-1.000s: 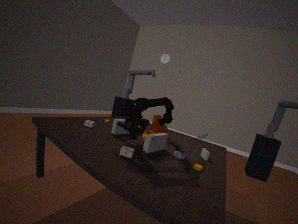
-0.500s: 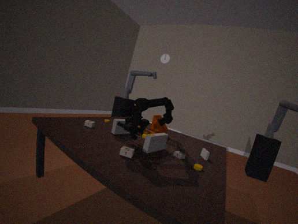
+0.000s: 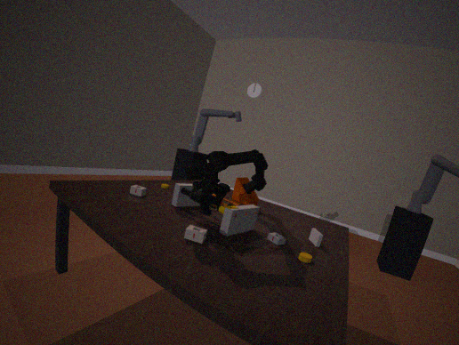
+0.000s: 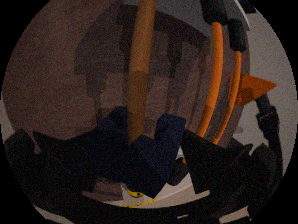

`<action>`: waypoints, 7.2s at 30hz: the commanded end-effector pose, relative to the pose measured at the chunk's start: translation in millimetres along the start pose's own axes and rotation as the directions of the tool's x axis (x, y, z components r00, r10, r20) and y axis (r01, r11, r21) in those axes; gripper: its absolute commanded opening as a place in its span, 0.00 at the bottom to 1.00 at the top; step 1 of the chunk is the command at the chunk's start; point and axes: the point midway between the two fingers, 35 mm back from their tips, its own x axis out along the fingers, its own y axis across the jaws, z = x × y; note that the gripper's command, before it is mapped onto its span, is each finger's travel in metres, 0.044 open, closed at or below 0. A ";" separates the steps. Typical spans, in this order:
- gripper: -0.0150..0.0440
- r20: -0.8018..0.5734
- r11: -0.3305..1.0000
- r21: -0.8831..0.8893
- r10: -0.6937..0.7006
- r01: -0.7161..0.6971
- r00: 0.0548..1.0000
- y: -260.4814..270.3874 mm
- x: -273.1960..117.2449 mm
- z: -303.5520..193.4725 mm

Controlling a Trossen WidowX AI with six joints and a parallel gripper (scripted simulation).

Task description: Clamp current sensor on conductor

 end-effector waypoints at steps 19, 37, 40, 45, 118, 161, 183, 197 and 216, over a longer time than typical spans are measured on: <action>0.25 -0.002 1.000 0.004 0.000 0.000 1.000 -0.6 -1.1 0.3; 0.25 -0.002 1.000 0.004 0.000 0.000 1.000 -0.6 -1.1 0.3; 0.25 -0.002 1.000 0.004 0.000 0.000 1.000 -0.6 -1.1 0.3; 0.25 -0.002 1.000 0.004 0.000 0.000 1.000 -0.6 -1.1 0.3; 0.69 0.018 0.960 -0.010 0.279 -0.279 0.960 8.0 -10.1 1.7; 1.00 0.020 0.960 -0.008 0.279 -0.279 0.960 5.0 -32.1 1.9; 1.00 0.013 0.961 -0.003 0.277 -0.277 0.961 -21.4 -111.2 0.7; 1.00 0.013 0.961 -0.003 0.277 -0.277 0.961 -21.4 -111.2 0.7; 1.00 0.158 0.960 -0.088 0.275 -0.264 0.948 -30.1 -101.1 -19.3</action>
